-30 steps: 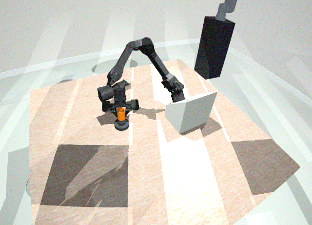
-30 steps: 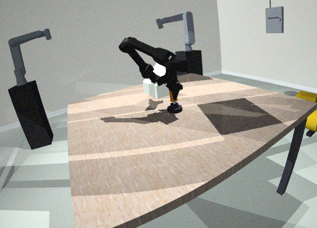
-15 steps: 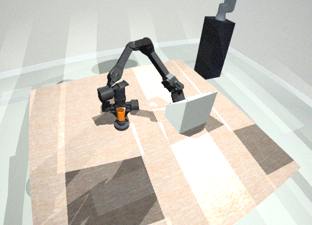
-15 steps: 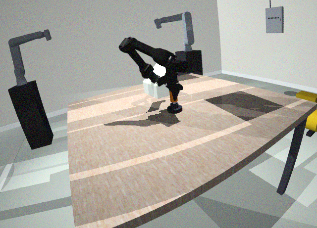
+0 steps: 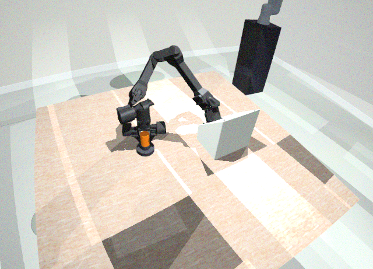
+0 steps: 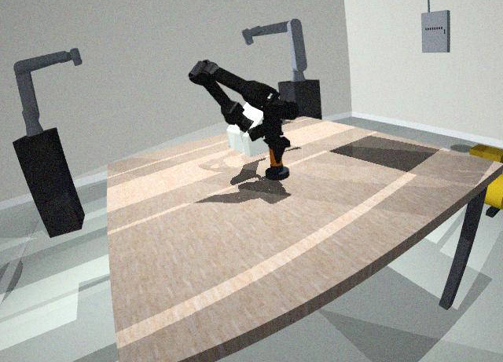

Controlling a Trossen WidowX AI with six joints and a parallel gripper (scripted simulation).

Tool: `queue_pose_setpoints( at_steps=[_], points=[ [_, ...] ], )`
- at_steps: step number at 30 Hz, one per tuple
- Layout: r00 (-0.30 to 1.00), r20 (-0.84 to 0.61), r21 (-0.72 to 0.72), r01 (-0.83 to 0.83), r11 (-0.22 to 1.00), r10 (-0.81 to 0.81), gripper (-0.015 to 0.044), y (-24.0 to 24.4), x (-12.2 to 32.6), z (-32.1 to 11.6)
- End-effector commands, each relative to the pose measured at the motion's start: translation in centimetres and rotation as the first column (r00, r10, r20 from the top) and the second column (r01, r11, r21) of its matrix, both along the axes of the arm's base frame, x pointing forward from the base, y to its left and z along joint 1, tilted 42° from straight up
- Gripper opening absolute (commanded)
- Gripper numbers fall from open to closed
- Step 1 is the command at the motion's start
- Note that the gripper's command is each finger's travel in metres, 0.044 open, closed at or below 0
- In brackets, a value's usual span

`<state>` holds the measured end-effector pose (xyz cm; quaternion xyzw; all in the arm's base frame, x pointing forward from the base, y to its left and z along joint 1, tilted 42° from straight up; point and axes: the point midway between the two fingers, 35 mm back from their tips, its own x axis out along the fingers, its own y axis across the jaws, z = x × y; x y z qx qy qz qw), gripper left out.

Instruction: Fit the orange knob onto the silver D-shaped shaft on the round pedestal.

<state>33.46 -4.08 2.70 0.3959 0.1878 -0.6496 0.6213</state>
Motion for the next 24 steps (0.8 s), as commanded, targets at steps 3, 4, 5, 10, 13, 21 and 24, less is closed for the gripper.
queue_pose_setpoints(
  at_steps=[3, 4, 5, 10, 13, 21, 24],
  points=[
    [1.000, 0.000, 0.000, -0.001, 1.000, 0.001, 0.0000, 0.07, 0.01, 0.03],
    [1.000, 0.000, 0.000, -0.001, 1.000, 0.001, 0.0000, 0.07, 0.01, 0.03],
    [1.000, 0.000, 0.000, -0.001, 1.000, 0.001, 0.0000, 0.07, 0.01, 0.03],
    [1.000, 0.000, 0.000, -0.001, 1.000, 0.001, 0.0131, 0.07, 0.01, 0.03],
    [1.000, 0.000, 0.000, -0.001, 1.000, 0.001, 0.0210, 0.07, 0.01, 0.03],
    [1.000, 0.000, 0.000, -0.001, 1.000, 0.001, 0.0420, 0.07, 0.01, 0.03],
    [1.000, 0.000, 0.000, -0.001, 1.000, 0.001, 0.0440, 0.07, 0.01, 0.03]
  ],
)
